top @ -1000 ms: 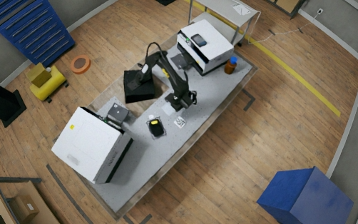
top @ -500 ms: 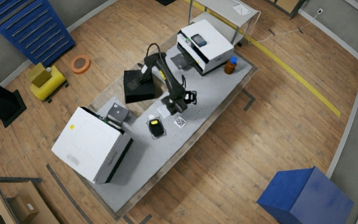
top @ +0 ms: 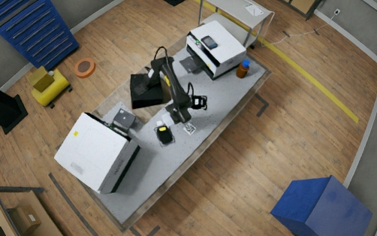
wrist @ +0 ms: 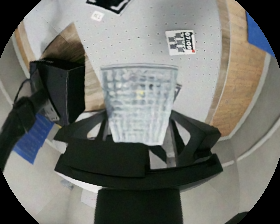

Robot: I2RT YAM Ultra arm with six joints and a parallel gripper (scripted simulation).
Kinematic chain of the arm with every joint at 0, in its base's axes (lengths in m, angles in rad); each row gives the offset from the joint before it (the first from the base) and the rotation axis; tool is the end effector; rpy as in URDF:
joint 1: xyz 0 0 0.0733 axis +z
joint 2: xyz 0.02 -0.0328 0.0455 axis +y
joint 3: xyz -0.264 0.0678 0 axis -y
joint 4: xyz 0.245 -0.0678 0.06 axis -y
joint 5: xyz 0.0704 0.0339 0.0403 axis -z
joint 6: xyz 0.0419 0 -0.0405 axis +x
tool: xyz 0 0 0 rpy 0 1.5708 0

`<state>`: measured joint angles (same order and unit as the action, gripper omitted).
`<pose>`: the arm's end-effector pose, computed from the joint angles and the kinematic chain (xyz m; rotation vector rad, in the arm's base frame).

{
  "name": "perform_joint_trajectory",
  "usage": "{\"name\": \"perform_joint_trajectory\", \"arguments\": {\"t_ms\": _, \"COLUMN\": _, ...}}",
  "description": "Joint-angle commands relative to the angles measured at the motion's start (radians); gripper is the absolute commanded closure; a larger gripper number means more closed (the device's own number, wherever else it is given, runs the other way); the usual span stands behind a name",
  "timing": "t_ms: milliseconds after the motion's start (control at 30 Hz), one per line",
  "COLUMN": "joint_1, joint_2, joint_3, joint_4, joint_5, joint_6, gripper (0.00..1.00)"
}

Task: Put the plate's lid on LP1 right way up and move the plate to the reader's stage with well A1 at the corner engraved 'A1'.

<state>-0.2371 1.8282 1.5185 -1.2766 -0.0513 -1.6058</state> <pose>0.3282 -0.0760 0.2444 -1.9652 2.4096 0.0674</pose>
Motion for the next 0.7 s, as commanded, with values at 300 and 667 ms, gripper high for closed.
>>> {"name": "perform_joint_trajectory", "arguments": {"t_ms": 300, "joint_1": -0.101, "joint_2": 0.014, "joint_3": -0.004, "joint_4": -0.018, "joint_5": -0.023, "joint_6": 0.008, "gripper": 0.14}}
{"name": "perform_joint_trajectory", "arguments": {"t_ms": 667, "joint_1": -0.194, "joint_2": 0.024, "joint_3": -0.016, "joint_4": -0.023, "joint_5": -0.033, "joint_6": -0.018, "gripper": 0.14}}
